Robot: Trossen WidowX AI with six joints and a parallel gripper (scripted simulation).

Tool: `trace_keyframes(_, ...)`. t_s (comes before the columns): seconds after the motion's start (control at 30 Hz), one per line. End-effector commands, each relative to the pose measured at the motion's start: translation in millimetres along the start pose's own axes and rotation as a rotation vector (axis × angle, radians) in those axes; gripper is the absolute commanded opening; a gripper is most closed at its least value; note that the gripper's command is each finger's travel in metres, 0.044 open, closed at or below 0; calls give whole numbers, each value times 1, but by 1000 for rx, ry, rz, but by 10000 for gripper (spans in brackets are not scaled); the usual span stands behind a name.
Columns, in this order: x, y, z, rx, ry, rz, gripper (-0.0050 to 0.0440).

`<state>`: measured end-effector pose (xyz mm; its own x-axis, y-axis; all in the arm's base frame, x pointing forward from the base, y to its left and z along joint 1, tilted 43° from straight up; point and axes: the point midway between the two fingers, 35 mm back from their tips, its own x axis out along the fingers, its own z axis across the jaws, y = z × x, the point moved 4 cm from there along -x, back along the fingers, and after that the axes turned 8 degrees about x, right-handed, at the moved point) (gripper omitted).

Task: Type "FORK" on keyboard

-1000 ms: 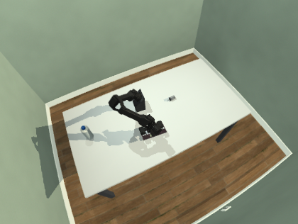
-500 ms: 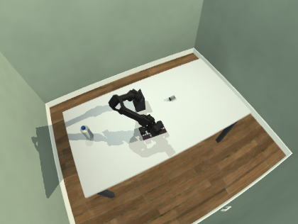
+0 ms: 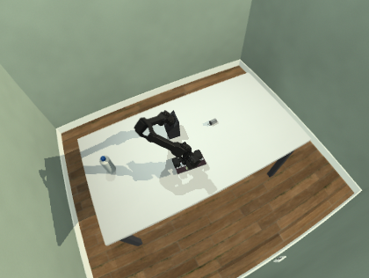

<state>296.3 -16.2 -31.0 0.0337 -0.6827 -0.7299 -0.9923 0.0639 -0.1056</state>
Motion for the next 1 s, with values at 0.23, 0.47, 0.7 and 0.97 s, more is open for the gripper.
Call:
trace_keyframes(0.23,-38,-6,-2,24,-13,-22,-50)
trace_keyframes(0.47,-41,-6,-2,24,-13,-22,-50)
trace_keyframes(0.7,-30,42,46,2,-5,-1,-50)
trace_keyframes(0.97,-30,53,56,7,-6,-4,-50)
